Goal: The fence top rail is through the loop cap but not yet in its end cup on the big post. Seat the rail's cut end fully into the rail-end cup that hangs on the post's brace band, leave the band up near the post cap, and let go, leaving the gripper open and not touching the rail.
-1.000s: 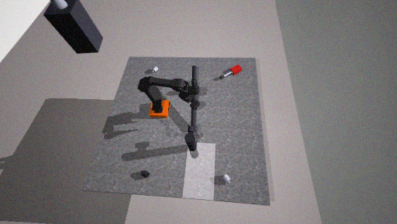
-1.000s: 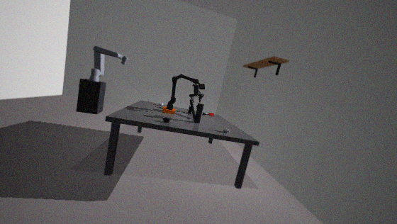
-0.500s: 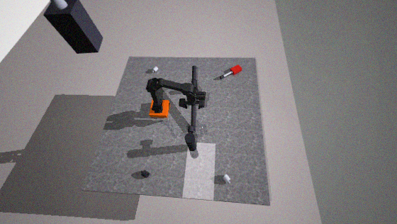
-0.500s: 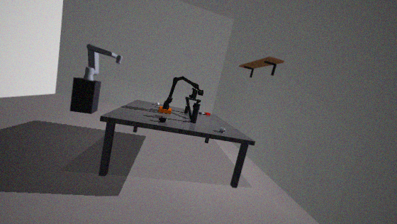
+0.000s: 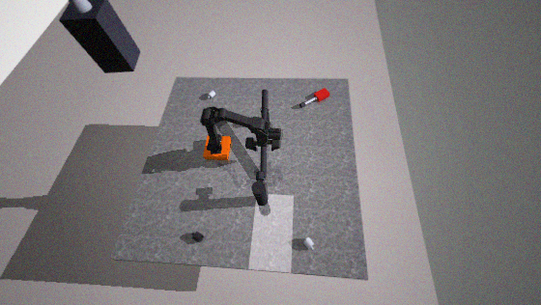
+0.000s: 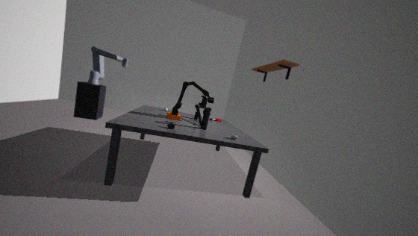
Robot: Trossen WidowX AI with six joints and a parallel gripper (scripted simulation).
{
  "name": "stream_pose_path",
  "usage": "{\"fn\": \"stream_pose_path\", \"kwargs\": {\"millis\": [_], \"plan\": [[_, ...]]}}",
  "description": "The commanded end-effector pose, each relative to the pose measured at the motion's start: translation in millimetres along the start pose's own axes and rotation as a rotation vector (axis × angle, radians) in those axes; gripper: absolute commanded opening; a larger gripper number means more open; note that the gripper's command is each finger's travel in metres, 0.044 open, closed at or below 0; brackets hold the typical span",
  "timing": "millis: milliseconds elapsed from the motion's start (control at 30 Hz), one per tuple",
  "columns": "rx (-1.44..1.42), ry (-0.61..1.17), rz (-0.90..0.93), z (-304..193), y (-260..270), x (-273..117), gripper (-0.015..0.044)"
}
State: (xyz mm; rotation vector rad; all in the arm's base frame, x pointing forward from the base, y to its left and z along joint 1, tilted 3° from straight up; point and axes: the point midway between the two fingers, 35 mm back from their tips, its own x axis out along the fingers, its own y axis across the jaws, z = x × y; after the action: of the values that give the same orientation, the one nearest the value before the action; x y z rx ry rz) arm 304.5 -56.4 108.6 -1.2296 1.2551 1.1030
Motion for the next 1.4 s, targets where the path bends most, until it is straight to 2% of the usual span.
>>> {"fn": "stream_pose_path", "kwargs": {"millis": [0, 1367], "plan": [[-0.004, -0.003, 0.006, 0.6, 1.6, 11.6, 0.044], [-0.004, -0.003, 0.006, 0.8, 1.9, 71.0, 0.044]]}}
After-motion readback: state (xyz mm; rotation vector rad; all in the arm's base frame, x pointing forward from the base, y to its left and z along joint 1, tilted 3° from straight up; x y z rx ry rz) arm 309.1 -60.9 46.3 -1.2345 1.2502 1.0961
